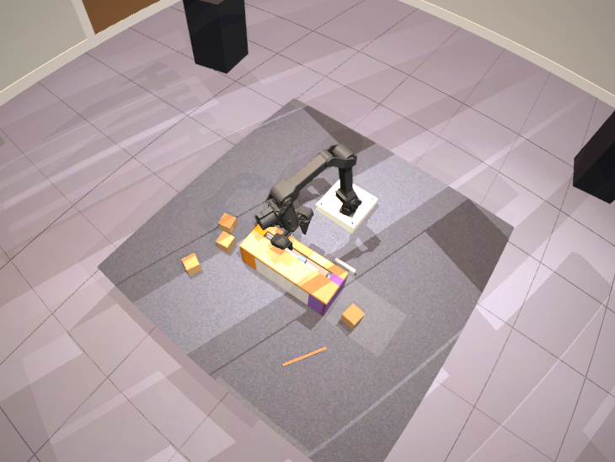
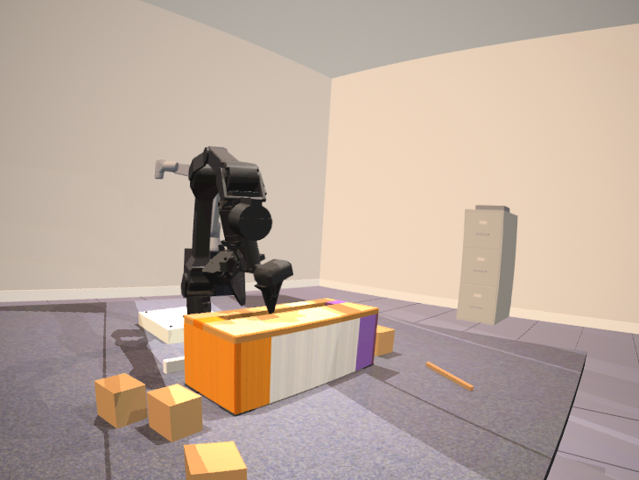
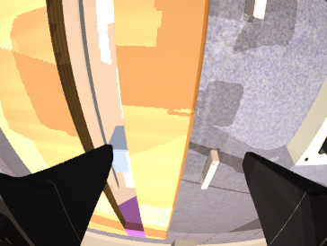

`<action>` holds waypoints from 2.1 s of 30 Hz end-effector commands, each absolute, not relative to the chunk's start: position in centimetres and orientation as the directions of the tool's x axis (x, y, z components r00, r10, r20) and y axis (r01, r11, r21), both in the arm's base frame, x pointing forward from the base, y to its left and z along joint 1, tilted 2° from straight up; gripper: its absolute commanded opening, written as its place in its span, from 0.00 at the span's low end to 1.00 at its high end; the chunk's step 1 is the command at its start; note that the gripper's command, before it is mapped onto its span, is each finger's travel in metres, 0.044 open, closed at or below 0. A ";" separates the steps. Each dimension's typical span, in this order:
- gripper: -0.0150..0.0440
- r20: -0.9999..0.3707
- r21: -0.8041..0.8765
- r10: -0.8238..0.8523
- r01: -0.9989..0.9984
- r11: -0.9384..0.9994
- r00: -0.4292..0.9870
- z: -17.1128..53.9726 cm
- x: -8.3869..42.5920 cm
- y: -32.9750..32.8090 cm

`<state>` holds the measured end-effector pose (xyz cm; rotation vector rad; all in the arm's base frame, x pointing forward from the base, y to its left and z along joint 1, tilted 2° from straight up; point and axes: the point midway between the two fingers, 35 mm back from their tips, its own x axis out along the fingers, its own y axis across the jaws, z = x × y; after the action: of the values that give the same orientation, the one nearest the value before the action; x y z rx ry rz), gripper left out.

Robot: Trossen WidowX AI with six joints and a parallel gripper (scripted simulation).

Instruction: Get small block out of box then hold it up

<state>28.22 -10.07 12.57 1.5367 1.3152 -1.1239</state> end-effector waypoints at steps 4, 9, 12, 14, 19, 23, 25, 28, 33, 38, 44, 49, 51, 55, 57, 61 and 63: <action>0.93 -0.958 0.019 0.282 0.990 -0.138 0.058 11.1 28.0 -9.9; 0.93 -0.958 0.019 0.282 0.990 -0.138 0.058 10.3 28.0 -9.9; 0.93 -0.958 0.019 0.282 0.990 -0.138 0.058 9.8 27.9 -9.8; 0.93 -0.958 0.019 0.282 0.990 -0.138 0.058 9.5 27.9 -9.8; 0.93 -0.958 0.019 0.282 0.990 -0.138 0.058 8.7 27.8 -9.7; 0.93 -0.958 0.019 0.283 0.990 -0.138 0.058 8.0 27.7 -9.6; 0.93 -0.958 0.019 0.283 0.990 -0.138 0.058 7.8 27.6 -9.5; 0.93 -0.959 0.025 0.275 0.990 -0.135 0.062 8.5 27.8 -9.8; 0.93 -0.959 0.024 0.277 0.990 -0.135 0.062 8.4 27.9 -8.8; 0.93 -0.959 0.024 0.278 0.990 -0.135 0.061 8.3 28.1 -7.5; 0.93 -0.958 0.024 0.279 0.990 -0.135 0.061 8.2 28.3 -6.1; 0.93 -0.958 0.024 0.280 0.990 -0.135 0.062 8.2 28.5 -5.0; 0.93 -0.958 0.024 0.280 0.990 -0.135 0.062 8.2 28.5 -4.6; 0.93 -0.958 0.024 0.281 0.990 -0.135 0.062 8.1 28.7 -3.7; 0.93 -0.958 0.024 0.281 0.990 -0.135 0.062 8.1 28.7 -3.2; 0.93 -0.957 0.024 0.282 0.990 -0.135 0.062 8.1 28.9 -2.3; 0.93 -0.957 0.024 0.283 0.990 -0.135 0.062 8.0 28.9 -1.8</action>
<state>28.94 -2.86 8.05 1.5383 1.3187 -1.1257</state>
